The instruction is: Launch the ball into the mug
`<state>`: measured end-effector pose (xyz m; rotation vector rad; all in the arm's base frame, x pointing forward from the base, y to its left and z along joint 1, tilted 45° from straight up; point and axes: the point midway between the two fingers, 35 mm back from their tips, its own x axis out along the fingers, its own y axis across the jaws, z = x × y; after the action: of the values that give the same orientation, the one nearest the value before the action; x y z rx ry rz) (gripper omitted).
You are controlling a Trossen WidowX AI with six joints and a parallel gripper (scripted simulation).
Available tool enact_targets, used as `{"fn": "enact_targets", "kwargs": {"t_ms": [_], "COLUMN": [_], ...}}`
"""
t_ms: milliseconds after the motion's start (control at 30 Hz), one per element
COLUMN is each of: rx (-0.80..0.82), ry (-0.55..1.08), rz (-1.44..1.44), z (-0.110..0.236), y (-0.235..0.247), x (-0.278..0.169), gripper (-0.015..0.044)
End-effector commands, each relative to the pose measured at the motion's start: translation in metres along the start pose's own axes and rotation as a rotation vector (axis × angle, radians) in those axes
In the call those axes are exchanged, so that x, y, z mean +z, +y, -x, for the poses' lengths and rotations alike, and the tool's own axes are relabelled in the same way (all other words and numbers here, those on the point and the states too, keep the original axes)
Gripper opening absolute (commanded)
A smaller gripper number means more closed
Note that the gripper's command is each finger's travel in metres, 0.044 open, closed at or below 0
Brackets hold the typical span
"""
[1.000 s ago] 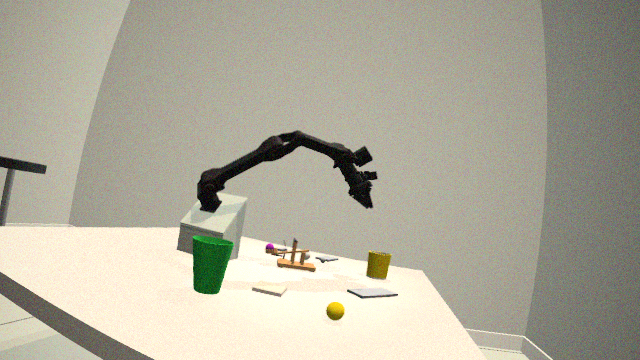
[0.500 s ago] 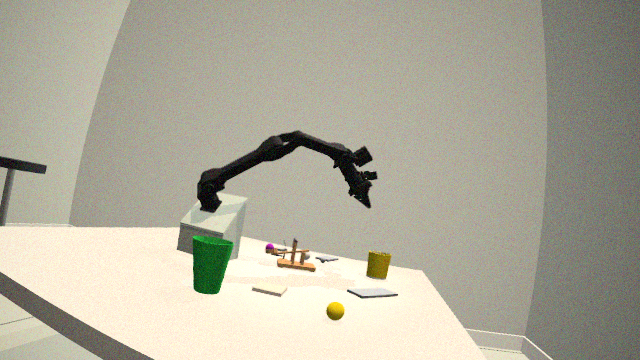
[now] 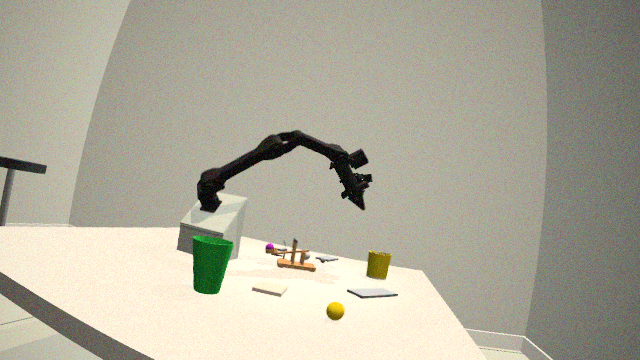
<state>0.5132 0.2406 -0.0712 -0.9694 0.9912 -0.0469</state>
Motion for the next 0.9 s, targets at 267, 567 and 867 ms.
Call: {"fn": "enact_targets", "kwargs": {"t_ms": [267,567,867], "rx": [0.004,-0.004,-0.013], "ry": [0.124,0.208,0.295], "rz": [0.413,0.692,0.983], "z": [0.01,0.016,0.027], "y": [0.06,0.084,0.101], "x": [-0.063,-0.109,-0.159], "gripper": [0.0,0.0,0.0]}}
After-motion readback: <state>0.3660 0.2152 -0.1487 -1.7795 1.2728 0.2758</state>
